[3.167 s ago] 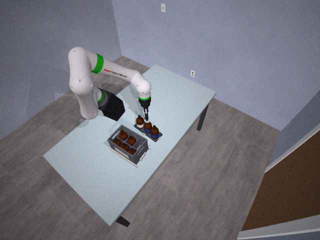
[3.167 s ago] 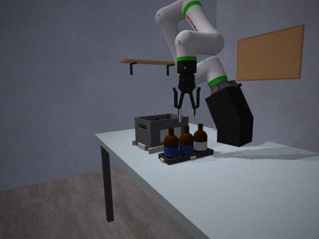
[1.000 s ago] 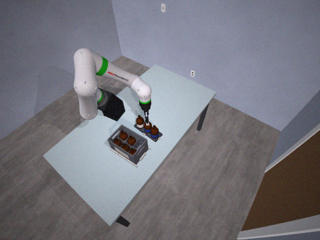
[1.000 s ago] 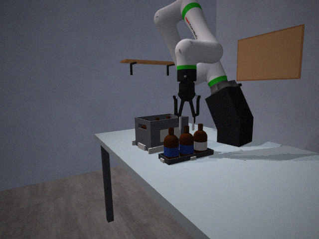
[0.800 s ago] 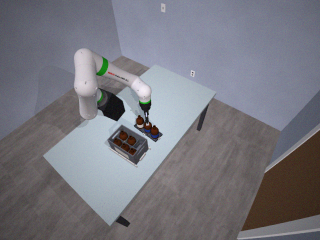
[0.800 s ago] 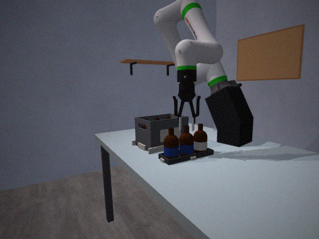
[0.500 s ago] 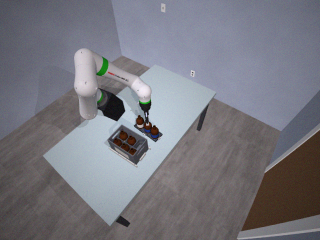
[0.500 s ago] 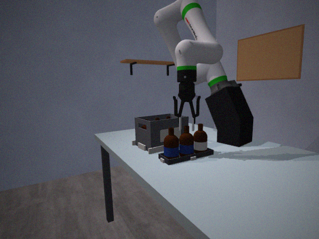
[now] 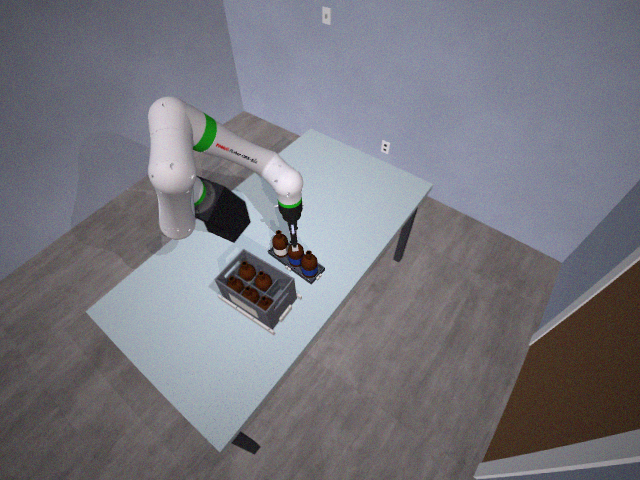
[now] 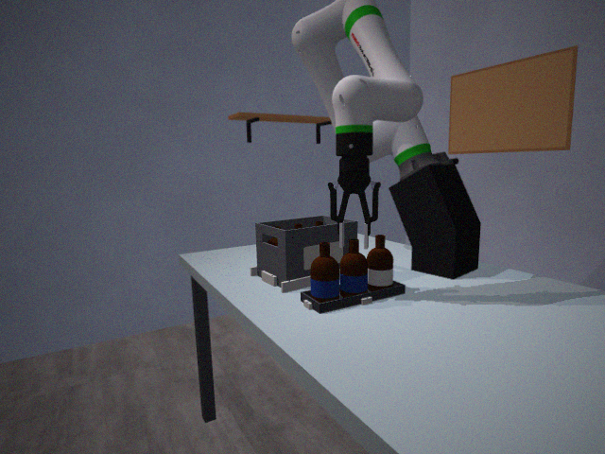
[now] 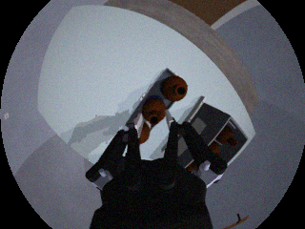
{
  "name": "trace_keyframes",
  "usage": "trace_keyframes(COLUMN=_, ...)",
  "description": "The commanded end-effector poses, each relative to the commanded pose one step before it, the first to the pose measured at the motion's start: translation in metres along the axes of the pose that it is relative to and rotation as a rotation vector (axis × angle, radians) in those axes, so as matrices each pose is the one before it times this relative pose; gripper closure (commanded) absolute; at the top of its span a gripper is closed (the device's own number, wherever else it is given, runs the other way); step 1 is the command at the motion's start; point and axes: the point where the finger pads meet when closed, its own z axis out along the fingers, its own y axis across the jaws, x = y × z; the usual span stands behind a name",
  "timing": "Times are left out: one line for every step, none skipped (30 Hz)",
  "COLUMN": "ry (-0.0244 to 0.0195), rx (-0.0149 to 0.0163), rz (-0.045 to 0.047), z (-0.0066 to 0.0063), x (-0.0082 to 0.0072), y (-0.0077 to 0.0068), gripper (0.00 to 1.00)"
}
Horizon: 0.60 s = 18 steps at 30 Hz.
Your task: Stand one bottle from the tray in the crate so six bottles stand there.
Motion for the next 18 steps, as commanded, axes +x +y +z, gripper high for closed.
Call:
trace_keyframes(ry=0.00034, rx=-0.00004, rz=0.00002, z=-0.00013, x=0.00018, y=-0.00001, gripper=0.62)
trace_keyframes(ry=0.00000, rx=0.00000, rz=0.00000, z=0.00000, x=0.00000, y=0.00000, gripper=0.62)
trace_keyframes(ry=0.00000, rx=0.00000, rz=0.00000, z=0.00000, x=0.00000, y=0.00000, gripper=0.62)
trace_keyframes(ry=0.00000, rx=0.00000, rz=0.00000, z=0.00000, x=0.00000, y=0.00000, gripper=0.62)
trace_keyframes(ry=0.00000, rx=0.00000, rz=0.00000, z=0.00000, x=0.00000, y=0.00000, gripper=0.62)
trace_keyframes(ry=0.00000, rx=0.00000, rz=0.00000, z=0.00000, x=0.00000, y=0.00000, gripper=0.62)
trace_keyframes(ry=0.00000, rx=0.00000, rz=0.00000, z=0.00000, x=0.00000, y=0.00000, gripper=0.62)
trace_keyframes(ry=0.00000, rx=0.00000, rz=0.00000, z=0.00000, x=0.00000, y=0.00000, gripper=0.62)
trace_keyframes(ry=0.00000, rx=0.00000, rz=0.00000, z=0.00000, x=0.00000, y=0.00000, gripper=0.62)
trace_keyframes(ry=0.00000, rx=0.00000, rz=0.00000, z=0.00000, x=0.00000, y=0.00000, gripper=0.62)
trace_keyframes(ry=0.00000, rx=0.00000, rz=0.00000, z=0.00000, x=0.00000, y=0.00000, gripper=0.62)
trace_keyframes(ry=0.00000, rx=0.00000, rz=0.00000, z=0.00000, x=0.00000, y=0.00000, gripper=0.62)
trace_keyframes(ry=0.00000, rx=0.00000, rz=0.00000, z=0.00000, x=0.00000, y=0.00000, gripper=0.62)
trace_keyframes(ry=0.00000, rx=0.00000, rz=0.00000, z=0.00000, x=0.00000, y=0.00000, gripper=0.62)
trace_keyframes(ry=0.00000, rx=0.00000, rz=0.00000, z=0.00000, x=0.00000, y=0.00000, gripper=0.62)
trace_keyframes(ry=0.00000, rx=0.00000, rz=0.00000, z=0.00000, x=0.00000, y=0.00000, gripper=0.62)
trace_keyframes(ry=0.00000, rx=0.00000, rz=0.00000, z=0.00000, x=0.00000, y=0.00000, gripper=1.00)
trace_keyframes(ry=0.00000, rx=0.00000, rz=0.00000, z=0.00000, x=0.00000, y=0.00000, gripper=1.00)
